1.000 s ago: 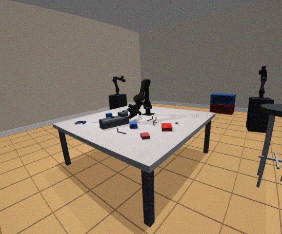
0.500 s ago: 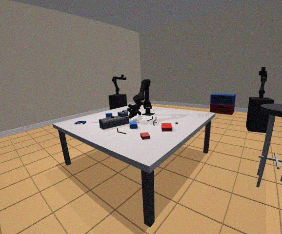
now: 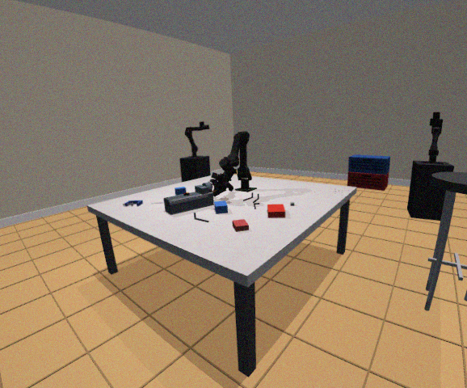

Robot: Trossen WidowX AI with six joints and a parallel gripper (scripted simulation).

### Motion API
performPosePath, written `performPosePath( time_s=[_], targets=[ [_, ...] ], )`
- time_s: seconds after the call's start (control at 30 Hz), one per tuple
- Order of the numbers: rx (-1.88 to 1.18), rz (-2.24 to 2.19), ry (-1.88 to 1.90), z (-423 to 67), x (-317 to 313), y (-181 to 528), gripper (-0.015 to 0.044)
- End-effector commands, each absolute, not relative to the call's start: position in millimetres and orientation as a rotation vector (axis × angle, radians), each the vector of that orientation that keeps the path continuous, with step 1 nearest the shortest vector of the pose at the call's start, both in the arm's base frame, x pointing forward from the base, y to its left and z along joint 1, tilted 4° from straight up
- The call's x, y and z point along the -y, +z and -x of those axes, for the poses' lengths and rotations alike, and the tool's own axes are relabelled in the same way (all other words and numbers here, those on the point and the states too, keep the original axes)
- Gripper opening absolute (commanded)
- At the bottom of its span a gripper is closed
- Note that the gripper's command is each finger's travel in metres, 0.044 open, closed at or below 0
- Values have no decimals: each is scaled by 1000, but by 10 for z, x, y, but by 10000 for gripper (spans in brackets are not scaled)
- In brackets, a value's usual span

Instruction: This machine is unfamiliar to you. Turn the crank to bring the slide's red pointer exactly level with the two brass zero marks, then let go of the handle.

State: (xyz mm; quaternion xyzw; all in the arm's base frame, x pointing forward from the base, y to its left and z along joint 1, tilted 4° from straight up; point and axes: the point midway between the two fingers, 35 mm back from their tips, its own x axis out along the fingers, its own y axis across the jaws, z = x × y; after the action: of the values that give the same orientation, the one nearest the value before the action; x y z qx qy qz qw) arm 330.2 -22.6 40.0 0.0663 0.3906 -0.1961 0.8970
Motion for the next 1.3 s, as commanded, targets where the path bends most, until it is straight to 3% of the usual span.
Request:
performPosePath(
  time_s=[0.0, 1.27],
  targets=[
    [-806, -135, -431, -3263, 308, 421, 0],
    [-806, -133, -431, -3202, 452, 718, 0]
  ],
)
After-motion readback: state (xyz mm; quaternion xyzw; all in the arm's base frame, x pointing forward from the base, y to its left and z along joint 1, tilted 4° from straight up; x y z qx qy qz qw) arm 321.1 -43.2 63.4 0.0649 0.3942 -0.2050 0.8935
